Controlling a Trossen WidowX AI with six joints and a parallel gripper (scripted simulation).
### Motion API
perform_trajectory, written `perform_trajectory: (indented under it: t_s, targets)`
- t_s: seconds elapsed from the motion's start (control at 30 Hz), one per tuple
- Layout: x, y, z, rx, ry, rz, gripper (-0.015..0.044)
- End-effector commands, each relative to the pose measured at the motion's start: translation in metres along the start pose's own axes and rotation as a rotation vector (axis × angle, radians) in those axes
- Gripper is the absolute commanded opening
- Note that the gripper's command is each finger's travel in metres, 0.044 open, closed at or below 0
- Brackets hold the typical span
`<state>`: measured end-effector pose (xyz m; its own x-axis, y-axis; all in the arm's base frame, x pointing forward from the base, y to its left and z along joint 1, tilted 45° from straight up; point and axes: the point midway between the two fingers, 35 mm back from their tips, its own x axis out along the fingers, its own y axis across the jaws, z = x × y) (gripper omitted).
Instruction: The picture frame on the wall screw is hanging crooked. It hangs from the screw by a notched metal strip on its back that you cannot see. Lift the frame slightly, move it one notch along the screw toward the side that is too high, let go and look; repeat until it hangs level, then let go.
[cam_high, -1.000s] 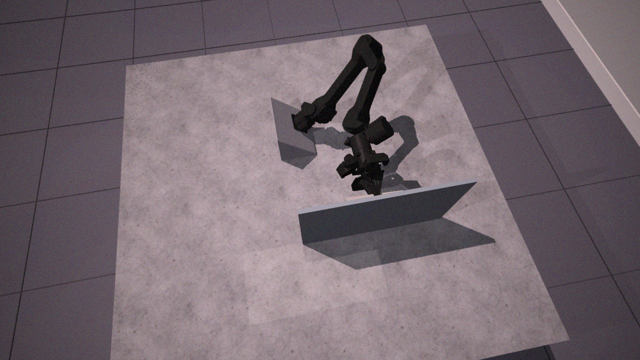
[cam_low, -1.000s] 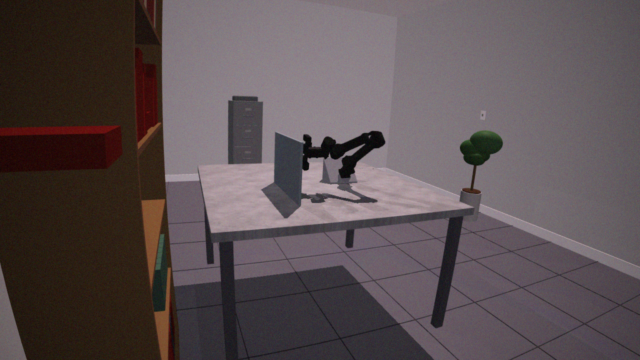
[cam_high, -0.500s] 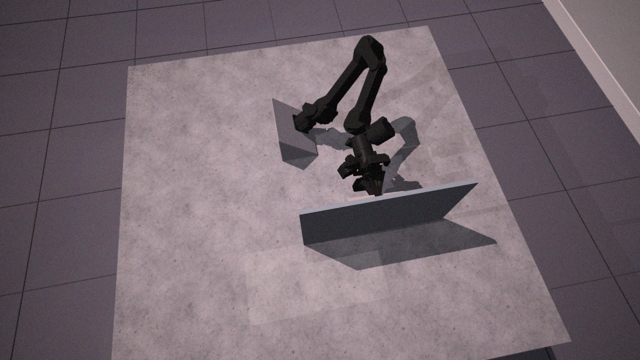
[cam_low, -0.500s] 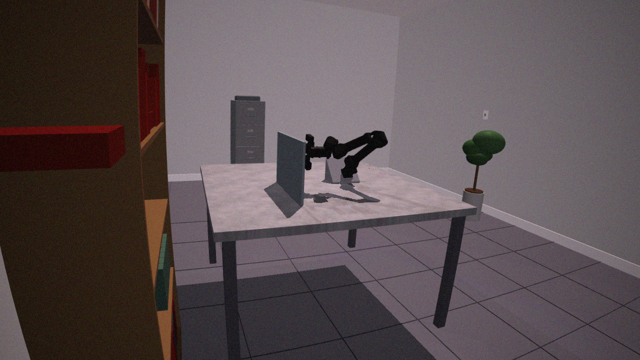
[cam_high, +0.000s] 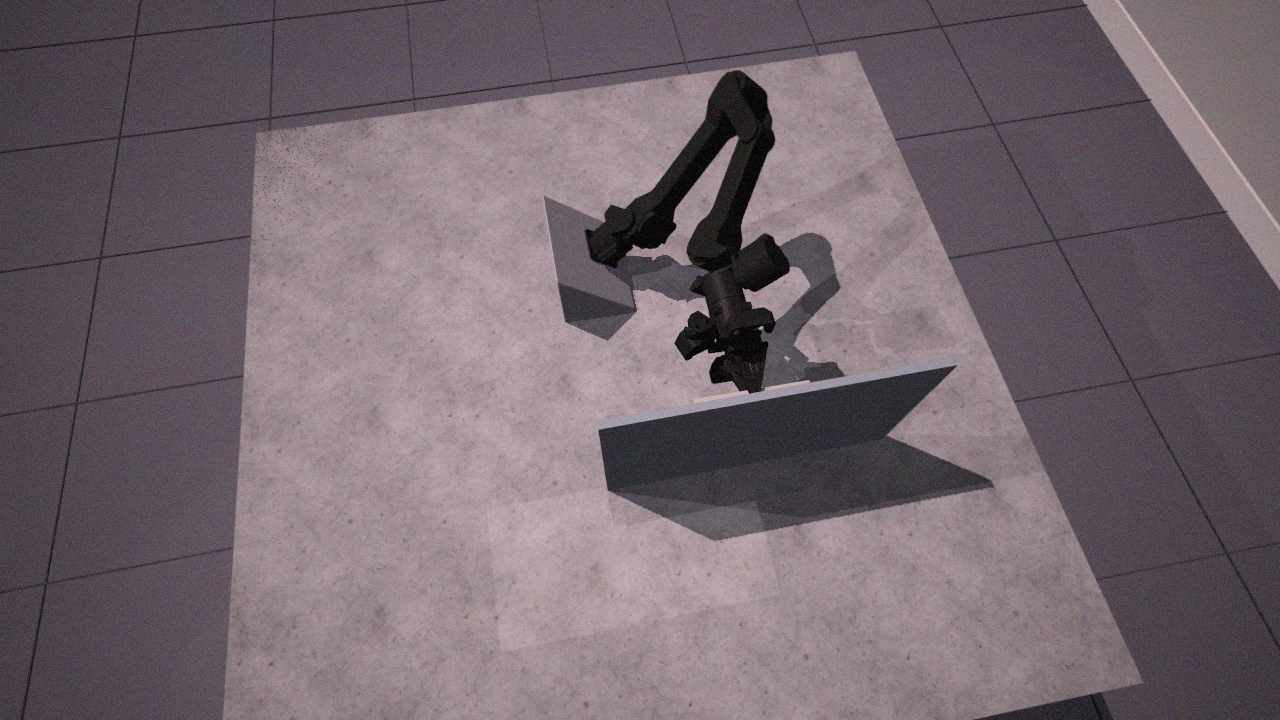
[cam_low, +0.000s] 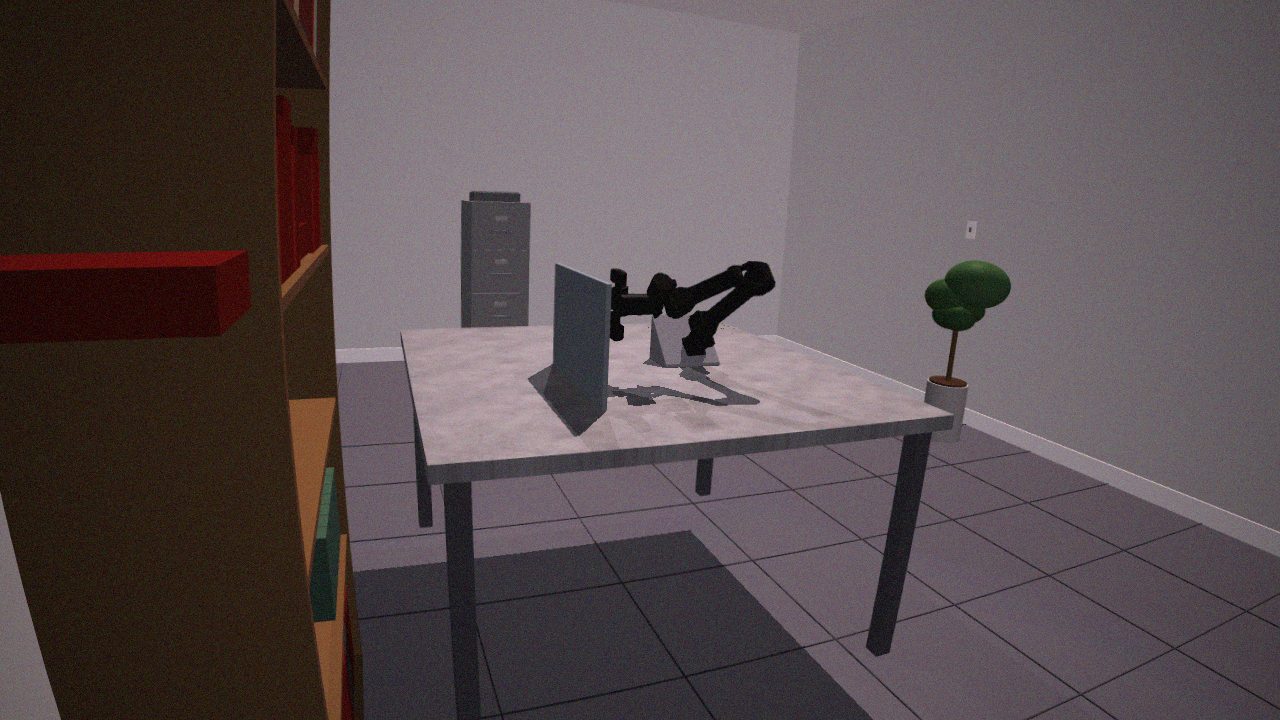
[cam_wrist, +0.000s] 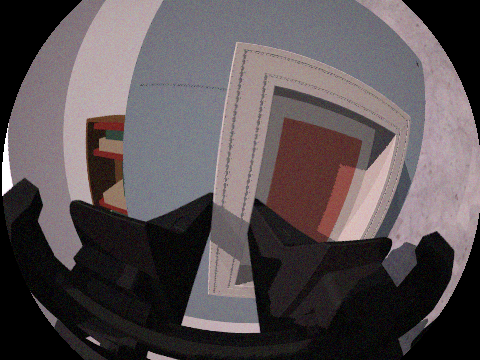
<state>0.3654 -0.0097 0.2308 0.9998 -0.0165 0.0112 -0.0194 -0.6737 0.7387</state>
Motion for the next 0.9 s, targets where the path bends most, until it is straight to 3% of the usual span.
perform_trajectory:
  t_s: [0.0,0.27,0.6,0.73,0.87]
  targets:
    - [0.0,0.0,0.0,0.032,0.001,0.002,0.0]
    - [0.0,-0.001,0.0,0.071,0.001,0.002,0.0]
    - [0.0,-0.001,0.0,0.048,0.0,0.0,0.026]
    - [-0.001,0.0,0.0,0.046,0.0,0.0,0.026]
    - [-0.027,0.004,-0.005,0.014,-0.001,0.001,0.026]
